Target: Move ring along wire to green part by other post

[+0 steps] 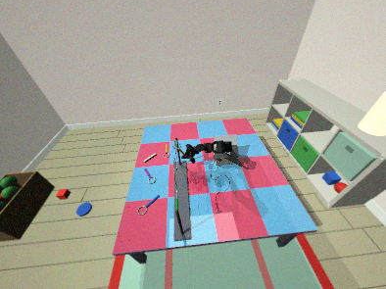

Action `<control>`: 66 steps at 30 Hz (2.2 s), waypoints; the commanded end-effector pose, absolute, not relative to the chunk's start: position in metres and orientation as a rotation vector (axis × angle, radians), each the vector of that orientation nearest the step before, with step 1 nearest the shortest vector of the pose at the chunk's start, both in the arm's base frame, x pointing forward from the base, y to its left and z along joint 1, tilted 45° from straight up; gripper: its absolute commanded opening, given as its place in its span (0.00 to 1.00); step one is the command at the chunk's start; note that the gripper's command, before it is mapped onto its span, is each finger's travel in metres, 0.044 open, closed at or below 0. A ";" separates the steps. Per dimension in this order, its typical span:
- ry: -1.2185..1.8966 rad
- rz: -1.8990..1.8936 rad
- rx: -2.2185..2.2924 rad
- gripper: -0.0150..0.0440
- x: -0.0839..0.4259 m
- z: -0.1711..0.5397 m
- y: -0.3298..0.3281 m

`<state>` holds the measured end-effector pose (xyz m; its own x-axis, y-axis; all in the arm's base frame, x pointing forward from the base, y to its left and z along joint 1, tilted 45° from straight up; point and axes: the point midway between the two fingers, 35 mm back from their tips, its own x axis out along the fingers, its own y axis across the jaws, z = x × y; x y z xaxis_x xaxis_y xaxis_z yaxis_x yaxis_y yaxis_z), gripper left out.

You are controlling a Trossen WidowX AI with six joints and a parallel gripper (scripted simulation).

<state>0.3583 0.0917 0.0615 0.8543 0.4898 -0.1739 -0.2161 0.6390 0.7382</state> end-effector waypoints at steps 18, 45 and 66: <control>0.383 0.408 0.785 0.00 0.357 0.055 0.096; 0.383 0.411 0.781 0.53 0.352 0.056 0.093; 0.386 0.407 0.784 0.53 0.314 0.063 0.072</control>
<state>0.3153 0.0719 0.0608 0.8543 0.4848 -0.1872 -0.1984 0.6372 0.7447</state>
